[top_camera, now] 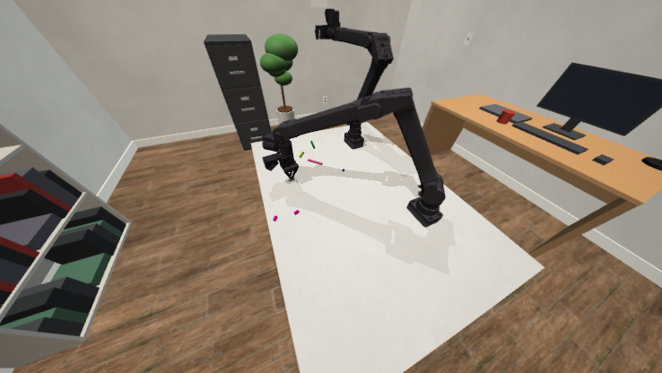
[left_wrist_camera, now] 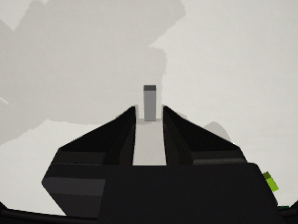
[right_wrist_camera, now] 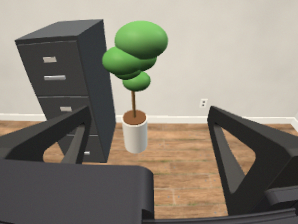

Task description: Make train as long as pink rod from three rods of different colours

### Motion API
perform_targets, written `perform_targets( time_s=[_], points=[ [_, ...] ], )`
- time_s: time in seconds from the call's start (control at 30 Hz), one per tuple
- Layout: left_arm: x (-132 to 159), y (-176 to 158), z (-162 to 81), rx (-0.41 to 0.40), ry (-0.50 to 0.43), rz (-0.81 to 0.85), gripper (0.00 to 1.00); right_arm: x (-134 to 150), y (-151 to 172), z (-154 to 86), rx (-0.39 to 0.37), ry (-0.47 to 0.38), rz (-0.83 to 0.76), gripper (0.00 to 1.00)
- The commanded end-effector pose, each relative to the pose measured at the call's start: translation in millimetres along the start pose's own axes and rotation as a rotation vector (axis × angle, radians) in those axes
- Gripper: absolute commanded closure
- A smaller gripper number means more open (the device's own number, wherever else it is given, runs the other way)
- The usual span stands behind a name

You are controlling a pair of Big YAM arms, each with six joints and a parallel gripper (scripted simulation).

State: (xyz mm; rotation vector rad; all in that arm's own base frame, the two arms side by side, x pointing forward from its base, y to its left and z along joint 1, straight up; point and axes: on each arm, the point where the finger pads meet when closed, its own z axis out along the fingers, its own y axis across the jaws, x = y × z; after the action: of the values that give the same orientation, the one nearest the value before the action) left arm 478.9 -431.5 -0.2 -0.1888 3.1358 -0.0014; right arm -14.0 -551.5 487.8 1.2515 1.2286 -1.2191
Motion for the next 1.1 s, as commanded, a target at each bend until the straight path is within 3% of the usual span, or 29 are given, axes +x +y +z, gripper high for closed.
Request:
perform_targets(
  time_s=[0.0,0.3,0.47,0.67,1.07],
  points=[
    [-3.8,-11.1,-1.0,0.016,-0.015,-0.008,0.77,-12.4,-3.7,-7.2,0.004,-0.035,0.009,0.0],
    [4.0,-5.5,0.2,0.005,-0.006,-0.006,0.77,-12.4,-3.7,-7.2,0.004,-0.035,0.009,0.0],
    [1.0,-12.8,-23.7,0.041,-0.036,-0.006,0.77,-12.4,-3.7,-7.2,0.004,-0.035,0.009,0.0],
    [0.5,-7.3,-10.3,0.021,-0.02,-0.013,0.77,-12.4,-3.7,-7.2,0.004,-0.035,0.009,0.0],
    [0.6,-7.2,-10.0,0.021,-0.019,-0.013,0.77,-12.4,-3.7,-7.2,0.004,-0.035,0.009,0.0]
  ],
)
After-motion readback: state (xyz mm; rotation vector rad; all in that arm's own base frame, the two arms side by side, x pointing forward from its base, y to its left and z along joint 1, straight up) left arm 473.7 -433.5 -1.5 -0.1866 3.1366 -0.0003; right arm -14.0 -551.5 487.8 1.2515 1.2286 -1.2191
